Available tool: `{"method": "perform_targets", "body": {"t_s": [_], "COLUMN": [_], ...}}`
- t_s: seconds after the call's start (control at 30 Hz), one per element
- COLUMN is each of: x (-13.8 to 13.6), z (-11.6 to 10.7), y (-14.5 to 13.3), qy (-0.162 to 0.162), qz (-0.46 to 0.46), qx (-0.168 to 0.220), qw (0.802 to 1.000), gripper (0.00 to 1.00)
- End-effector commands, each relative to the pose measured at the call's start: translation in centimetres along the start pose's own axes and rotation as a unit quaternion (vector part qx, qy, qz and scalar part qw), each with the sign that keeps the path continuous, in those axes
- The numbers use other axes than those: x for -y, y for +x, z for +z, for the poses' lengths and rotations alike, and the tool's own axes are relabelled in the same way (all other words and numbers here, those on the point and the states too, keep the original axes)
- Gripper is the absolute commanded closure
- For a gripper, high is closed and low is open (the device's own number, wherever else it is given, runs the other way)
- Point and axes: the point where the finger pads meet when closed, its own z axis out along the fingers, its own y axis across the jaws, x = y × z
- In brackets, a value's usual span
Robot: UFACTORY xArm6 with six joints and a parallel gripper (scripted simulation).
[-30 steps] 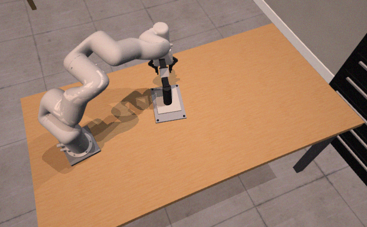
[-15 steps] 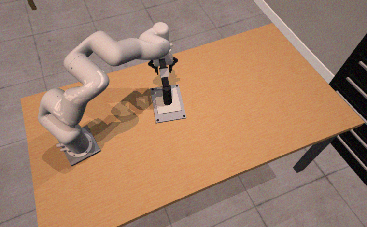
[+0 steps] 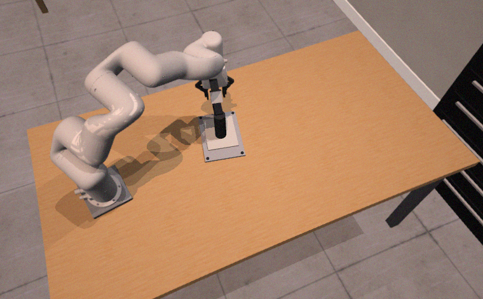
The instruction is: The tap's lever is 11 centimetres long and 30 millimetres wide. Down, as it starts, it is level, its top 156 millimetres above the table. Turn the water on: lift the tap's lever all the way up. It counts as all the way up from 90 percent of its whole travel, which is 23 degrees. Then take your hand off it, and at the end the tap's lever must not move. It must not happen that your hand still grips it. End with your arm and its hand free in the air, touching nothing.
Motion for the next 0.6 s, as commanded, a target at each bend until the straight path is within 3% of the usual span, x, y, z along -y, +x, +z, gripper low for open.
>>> {"method": "perform_targets", "body": {"t_s": [0.0,0.57], "x": [0.1,0.1], "z": [-0.1,1.5], "y": [-0.1,-0.1], "qy": [0.002,0.002], "qz": [0.0,0.0], "qx": [0.002,0.002], "qw": [1.0,1.0], "gripper": [0.31,0.31]}}
